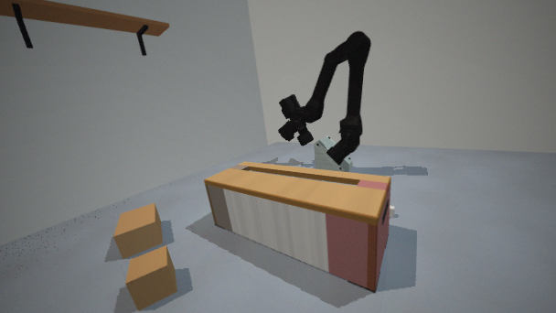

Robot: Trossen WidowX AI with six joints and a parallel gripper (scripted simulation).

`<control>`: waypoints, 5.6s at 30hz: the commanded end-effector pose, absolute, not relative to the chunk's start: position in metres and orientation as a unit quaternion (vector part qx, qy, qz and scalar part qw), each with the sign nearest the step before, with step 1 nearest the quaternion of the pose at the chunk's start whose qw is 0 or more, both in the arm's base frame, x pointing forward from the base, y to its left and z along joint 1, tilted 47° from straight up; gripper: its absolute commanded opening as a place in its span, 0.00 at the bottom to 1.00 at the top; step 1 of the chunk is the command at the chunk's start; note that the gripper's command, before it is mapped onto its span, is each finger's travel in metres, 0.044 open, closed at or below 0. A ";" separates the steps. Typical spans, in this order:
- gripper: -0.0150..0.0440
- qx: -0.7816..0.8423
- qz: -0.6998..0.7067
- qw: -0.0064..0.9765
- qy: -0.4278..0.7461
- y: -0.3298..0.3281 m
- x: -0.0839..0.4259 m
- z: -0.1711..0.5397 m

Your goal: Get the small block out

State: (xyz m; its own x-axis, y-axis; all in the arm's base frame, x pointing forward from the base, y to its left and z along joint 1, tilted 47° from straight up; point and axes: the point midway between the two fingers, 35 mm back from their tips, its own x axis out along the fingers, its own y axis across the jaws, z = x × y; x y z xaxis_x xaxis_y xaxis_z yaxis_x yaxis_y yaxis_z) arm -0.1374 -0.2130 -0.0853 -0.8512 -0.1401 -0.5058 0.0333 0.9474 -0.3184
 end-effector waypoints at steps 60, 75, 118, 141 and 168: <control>0.93 -0.213 0.637 0.715 0.194 -0.094 0.276 0.078; 0.93 -0.203 0.640 0.715 0.196 -0.078 0.276 0.059; 0.93 -0.194 0.643 0.714 0.198 -0.035 0.277 0.063; 0.93 -0.193 0.644 0.714 0.197 -0.007 0.279 0.093; 0.93 -0.192 0.644 0.714 0.196 0.026 0.282 0.128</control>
State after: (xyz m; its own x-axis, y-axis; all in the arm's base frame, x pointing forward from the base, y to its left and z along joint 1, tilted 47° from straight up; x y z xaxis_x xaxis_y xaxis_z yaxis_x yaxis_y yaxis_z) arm 0.2815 0.0210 0.1217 0.0903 0.8431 -0.5301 -0.9953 0.0946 -0.0191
